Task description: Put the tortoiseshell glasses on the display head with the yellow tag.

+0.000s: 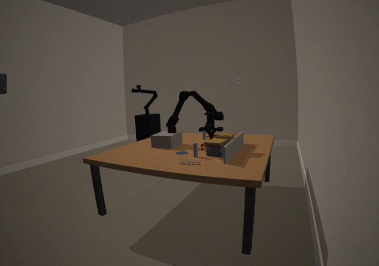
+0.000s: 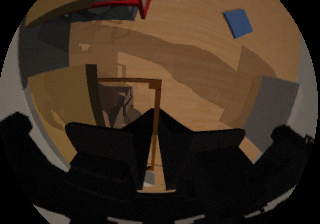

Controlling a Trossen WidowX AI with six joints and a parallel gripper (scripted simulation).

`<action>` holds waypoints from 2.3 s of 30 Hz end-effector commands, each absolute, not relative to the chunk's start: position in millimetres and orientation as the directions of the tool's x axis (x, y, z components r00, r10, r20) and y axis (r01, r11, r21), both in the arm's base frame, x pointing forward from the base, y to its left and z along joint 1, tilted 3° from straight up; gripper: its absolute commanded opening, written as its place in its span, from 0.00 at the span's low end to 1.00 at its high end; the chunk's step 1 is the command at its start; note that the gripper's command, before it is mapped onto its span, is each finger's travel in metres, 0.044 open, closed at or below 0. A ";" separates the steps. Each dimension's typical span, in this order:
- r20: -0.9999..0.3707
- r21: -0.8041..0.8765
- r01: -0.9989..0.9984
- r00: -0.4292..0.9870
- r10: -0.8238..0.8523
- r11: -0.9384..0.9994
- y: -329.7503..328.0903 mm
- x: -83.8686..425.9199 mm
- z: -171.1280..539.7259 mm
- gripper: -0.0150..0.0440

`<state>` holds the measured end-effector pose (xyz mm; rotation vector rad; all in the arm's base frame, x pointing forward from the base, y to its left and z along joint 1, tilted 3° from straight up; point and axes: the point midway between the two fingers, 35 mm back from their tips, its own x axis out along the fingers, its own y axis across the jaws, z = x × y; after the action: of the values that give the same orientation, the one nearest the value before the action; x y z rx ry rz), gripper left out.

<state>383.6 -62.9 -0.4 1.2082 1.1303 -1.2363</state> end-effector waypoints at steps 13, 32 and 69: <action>-0.998 0.028 0.999 0.025 -0.053 -0.038 -63.3 401.0 -1.8 0.25; -0.998 0.027 0.999 0.025 -0.053 -0.038 -63.5 400.7 -6.9 0.25; -0.999 0.018 0.999 0.016 -0.048 -0.039 -58.8 363.5 28.9 0.44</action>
<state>379.1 -60.2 25.9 1.2044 1.1422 -1.2493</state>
